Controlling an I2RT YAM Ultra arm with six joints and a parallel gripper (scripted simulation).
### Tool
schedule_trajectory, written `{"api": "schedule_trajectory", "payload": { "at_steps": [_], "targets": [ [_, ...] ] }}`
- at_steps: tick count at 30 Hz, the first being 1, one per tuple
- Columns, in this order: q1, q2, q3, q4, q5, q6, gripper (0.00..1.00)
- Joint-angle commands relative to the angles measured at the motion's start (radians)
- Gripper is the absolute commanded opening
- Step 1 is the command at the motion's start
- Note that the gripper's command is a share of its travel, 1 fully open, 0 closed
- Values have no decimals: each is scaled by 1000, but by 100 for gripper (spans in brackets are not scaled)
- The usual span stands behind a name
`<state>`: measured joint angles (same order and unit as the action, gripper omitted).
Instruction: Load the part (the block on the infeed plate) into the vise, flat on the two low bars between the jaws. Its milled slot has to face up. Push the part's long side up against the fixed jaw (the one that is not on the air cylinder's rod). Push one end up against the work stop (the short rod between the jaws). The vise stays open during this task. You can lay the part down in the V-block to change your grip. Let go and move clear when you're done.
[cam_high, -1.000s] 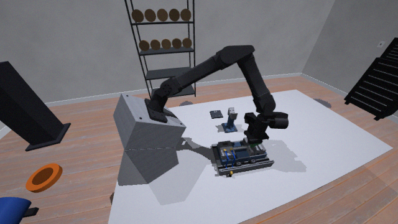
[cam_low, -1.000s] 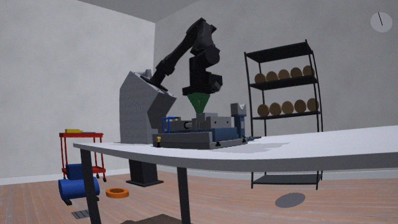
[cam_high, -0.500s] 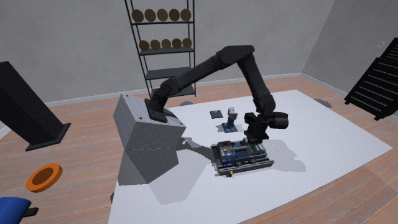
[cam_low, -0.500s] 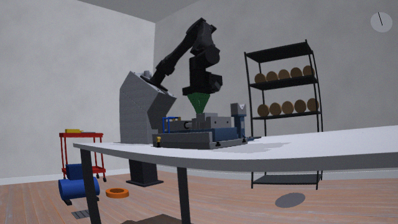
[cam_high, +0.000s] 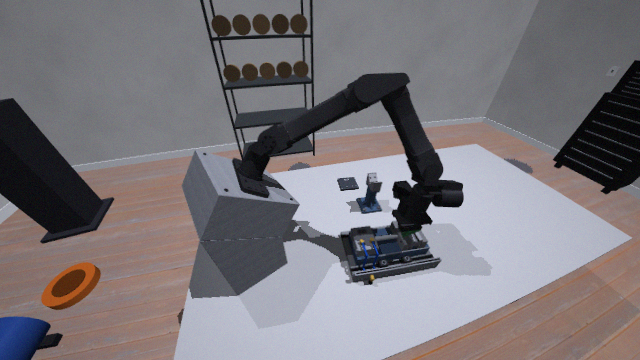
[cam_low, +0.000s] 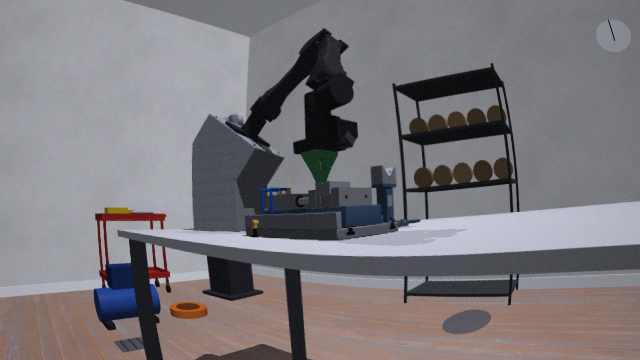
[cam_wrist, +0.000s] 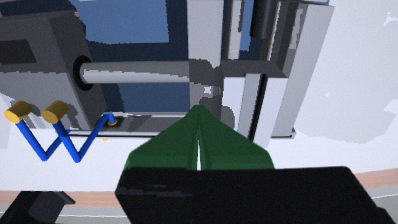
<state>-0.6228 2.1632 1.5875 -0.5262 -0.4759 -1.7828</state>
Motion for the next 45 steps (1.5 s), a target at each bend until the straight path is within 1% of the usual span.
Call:
{"api": "schedule_trajectory", "payload": {
  "at_steps": [1,4,22,25,26,31,34,45],
  "targets": [
    [-6,14,35,-10,-3,7,0],
    [-6,-2,37,-14,-3,7,0],
    [1,24,59,-27,-2,9,0],
    [0,19,61,-28,-3,9,0],
    [-6,4,63,-29,-3,9,0],
    [-4,29,72,-33,-3,10,0],
    [-2,20,78,-38,-2,10,0],
    [2,38,95,-47,-2,11,0]
  ]
}}
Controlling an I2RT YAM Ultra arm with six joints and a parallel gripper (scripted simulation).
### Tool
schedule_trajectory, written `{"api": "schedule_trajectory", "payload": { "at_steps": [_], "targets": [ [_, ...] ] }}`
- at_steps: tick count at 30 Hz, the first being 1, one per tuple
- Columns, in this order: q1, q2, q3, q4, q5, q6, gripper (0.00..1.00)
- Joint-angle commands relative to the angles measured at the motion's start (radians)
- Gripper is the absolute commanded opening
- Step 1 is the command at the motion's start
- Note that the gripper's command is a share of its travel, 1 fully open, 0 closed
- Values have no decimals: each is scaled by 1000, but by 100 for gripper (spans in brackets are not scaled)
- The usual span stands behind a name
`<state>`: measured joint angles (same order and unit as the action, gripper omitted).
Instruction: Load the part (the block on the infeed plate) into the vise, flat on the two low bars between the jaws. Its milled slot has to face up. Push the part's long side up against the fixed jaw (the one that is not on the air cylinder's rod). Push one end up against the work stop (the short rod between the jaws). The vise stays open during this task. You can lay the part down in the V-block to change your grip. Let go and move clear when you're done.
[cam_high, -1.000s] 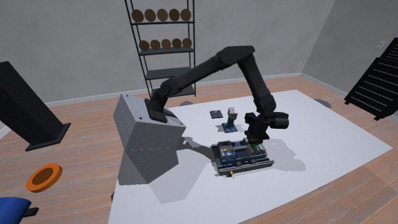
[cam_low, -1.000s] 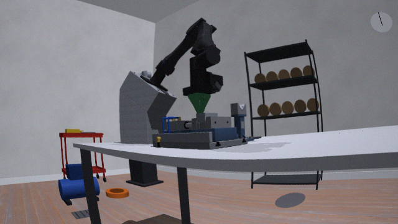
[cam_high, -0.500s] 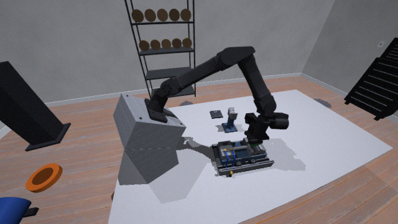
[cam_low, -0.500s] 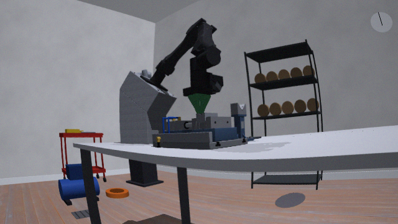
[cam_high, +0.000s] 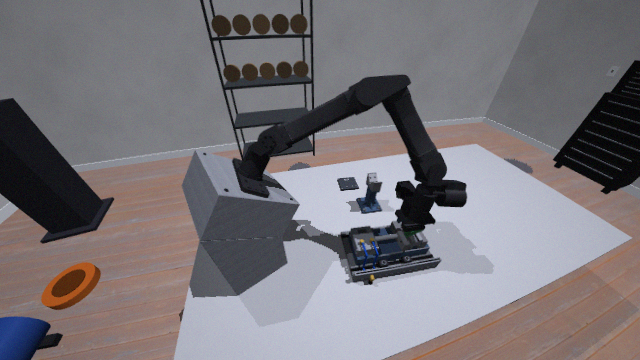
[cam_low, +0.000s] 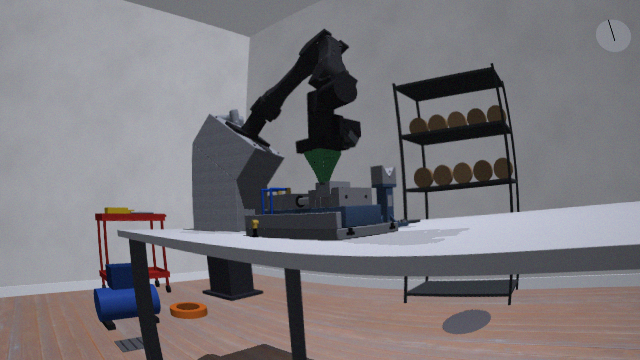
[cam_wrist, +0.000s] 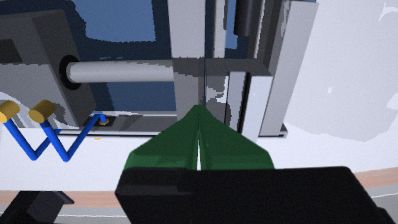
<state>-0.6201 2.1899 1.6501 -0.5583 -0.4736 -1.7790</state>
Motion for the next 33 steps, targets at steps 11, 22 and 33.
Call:
{"api": "schedule_trajectory", "payload": {
  "at_steps": [11,22,33],
  "targets": [
    [-4,18,49,-23,-5,8,0],
    [-1,7,57,-29,-4,9,0],
    [-1,16,60,-31,-4,9,0]
  ]
}}
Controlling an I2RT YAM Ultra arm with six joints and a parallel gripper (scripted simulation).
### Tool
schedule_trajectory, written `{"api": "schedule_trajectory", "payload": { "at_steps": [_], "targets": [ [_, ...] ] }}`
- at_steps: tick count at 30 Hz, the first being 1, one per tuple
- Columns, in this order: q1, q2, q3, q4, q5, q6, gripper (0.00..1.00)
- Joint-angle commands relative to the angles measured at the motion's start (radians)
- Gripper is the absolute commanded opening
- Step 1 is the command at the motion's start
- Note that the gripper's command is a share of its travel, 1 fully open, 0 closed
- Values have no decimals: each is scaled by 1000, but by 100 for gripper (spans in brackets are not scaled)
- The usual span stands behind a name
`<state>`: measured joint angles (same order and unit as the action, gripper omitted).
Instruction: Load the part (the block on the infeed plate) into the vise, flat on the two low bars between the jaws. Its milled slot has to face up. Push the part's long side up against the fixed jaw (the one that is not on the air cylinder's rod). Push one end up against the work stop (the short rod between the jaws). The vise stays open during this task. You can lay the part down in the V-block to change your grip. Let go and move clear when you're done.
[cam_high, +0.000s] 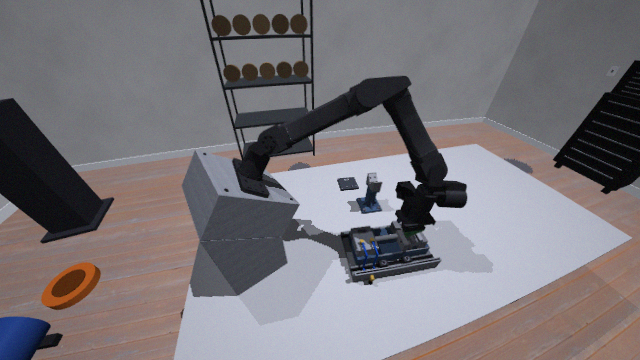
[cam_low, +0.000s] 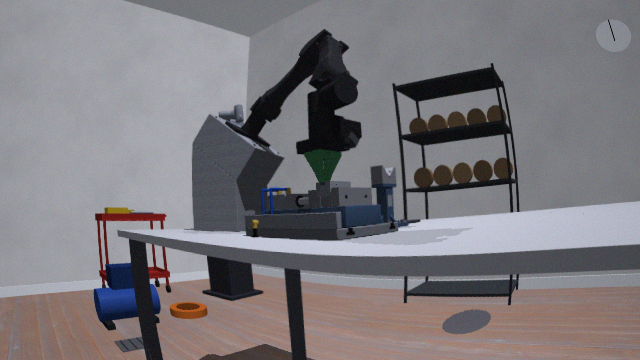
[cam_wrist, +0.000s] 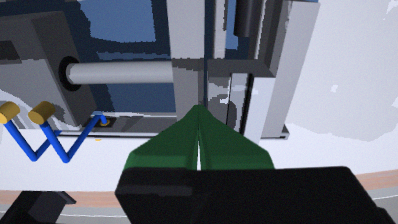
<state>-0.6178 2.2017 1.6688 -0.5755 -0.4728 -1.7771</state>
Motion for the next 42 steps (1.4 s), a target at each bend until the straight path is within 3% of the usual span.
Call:
{"api": "schedule_trajectory", "payload": {
  "at_steps": [1,32,42],
  "targets": [
    [-3,4,41,-14,-4,7,0],
    [-5,-19,33,6,-5,5,0],
    [-17,-45,-54,41,-9,-5,0]
  ]
}}
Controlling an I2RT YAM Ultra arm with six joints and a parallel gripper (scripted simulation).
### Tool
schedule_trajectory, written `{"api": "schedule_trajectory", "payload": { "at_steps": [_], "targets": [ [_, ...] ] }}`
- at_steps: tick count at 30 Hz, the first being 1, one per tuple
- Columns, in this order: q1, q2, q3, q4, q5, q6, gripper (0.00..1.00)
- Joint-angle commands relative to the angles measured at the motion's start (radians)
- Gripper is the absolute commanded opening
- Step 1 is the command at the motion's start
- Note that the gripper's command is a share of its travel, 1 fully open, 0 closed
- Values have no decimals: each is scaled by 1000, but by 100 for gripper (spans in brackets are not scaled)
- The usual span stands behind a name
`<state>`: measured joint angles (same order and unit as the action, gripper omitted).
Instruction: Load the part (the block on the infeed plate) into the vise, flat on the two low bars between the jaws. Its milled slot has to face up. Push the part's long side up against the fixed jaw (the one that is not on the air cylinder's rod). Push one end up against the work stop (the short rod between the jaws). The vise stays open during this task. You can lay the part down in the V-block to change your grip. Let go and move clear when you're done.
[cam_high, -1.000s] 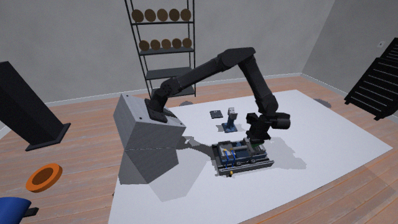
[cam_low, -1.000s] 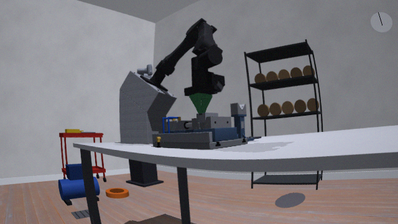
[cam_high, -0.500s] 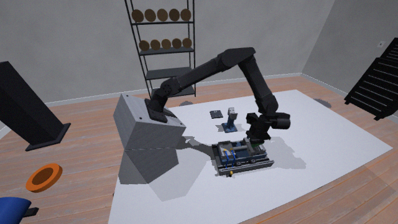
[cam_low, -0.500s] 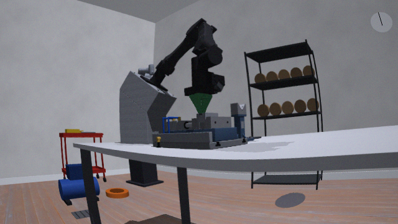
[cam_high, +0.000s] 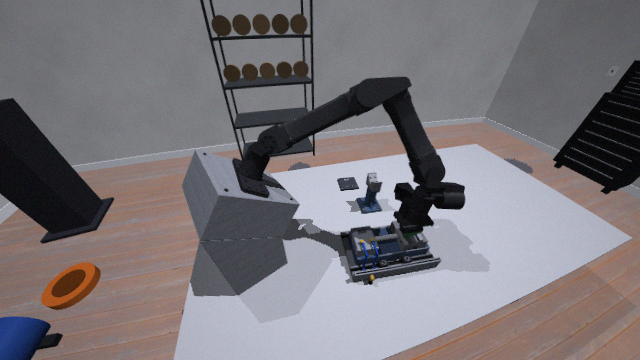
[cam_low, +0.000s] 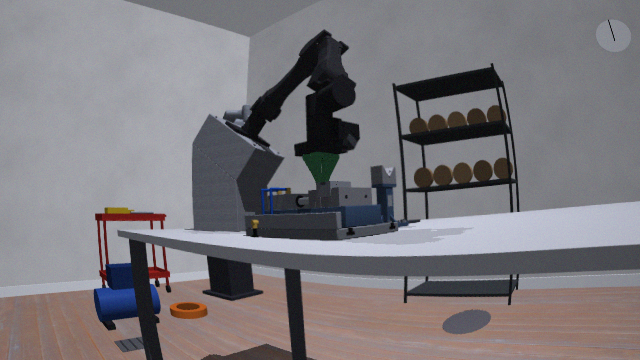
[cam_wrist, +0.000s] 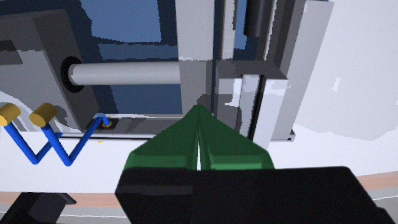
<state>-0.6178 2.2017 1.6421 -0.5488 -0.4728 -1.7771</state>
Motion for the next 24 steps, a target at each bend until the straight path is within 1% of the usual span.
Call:
{"api": "schedule_trajectory", "payload": {
  "at_steps": [1,11,24],
  "targets": [
    [-17,-48,-32,17,-9,-6,0],
    [-19,-59,-61,27,-10,-9,0],
    [-21,-63,-60,7,-11,-11,0]
  ]
}}
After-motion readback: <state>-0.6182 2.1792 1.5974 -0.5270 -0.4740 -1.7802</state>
